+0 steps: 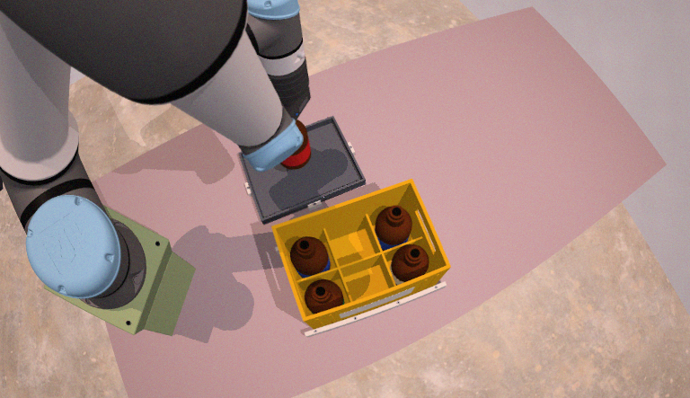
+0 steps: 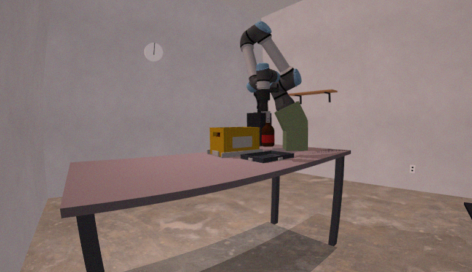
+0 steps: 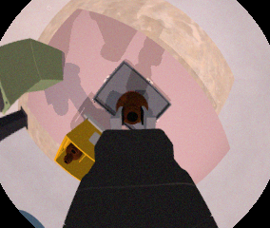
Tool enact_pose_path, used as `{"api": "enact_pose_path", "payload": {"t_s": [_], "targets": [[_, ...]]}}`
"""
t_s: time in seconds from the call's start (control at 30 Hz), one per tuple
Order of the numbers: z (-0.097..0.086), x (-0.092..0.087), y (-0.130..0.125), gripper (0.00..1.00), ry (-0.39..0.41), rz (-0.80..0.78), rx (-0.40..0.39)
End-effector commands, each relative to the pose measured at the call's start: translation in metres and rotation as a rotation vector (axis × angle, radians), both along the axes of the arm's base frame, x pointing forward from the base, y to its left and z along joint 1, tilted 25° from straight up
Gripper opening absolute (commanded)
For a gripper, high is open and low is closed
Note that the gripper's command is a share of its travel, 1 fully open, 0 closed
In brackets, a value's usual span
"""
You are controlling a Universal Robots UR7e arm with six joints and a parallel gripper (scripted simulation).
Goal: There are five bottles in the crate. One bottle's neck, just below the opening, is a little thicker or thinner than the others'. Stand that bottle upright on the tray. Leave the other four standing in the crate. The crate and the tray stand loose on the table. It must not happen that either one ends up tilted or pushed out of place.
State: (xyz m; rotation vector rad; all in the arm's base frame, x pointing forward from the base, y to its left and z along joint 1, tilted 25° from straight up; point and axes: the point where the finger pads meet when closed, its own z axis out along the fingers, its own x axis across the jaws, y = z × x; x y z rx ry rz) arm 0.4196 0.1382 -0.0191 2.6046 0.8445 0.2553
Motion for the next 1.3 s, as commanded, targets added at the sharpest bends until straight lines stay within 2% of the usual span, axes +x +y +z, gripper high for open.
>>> {"api": "enact_pose_path", "payload": {"t_s": [0.0, 0.3, 0.6, 1.27], "targets": [[-0.015, 0.006, -0.005, 0.00, -0.006, 0.001, 0.002], [-0.029, 0.012, -0.010, 0.00, -0.008, 0.001, 0.003], [-0.036, 0.015, -0.012, 0.00, -0.010, 0.001, 0.003], [-0.040, 0.017, -0.013, 0.00, -0.010, 0.001, 0.003]]}}
